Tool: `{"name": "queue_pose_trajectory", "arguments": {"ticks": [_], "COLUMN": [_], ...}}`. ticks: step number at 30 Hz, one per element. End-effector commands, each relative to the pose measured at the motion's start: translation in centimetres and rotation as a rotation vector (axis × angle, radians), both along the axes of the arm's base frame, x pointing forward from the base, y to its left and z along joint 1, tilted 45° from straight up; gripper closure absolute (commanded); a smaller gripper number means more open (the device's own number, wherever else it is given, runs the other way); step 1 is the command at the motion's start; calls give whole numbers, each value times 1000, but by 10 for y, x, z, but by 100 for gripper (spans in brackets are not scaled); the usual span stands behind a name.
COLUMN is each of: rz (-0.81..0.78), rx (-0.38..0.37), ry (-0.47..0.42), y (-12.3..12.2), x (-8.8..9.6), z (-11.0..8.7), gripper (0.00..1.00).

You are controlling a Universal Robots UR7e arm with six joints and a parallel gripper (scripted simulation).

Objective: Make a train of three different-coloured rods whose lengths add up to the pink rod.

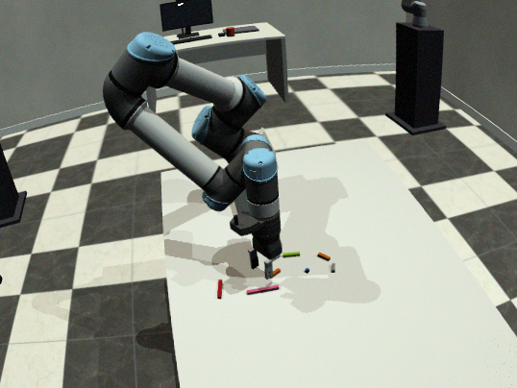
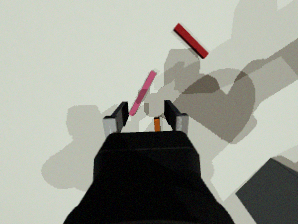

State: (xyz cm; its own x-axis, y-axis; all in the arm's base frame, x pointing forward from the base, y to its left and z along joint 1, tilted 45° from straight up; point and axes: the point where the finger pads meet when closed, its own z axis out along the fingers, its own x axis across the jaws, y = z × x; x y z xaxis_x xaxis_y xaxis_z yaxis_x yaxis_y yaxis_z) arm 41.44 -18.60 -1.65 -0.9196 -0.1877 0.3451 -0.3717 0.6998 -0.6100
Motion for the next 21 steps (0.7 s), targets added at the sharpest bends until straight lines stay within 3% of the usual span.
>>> {"name": "queue_pose_trajectory", "arguments": {"ticks": [1,10,12,21], "rz": [120,347,347,598], "rx": [21,62,62,105], "ry": [115,334,334,578], "y": [9,26,26,46], "x": [3,6,6,7], "z": [-8,-24,-24,-42], "gripper": [0,0,0,0]}}
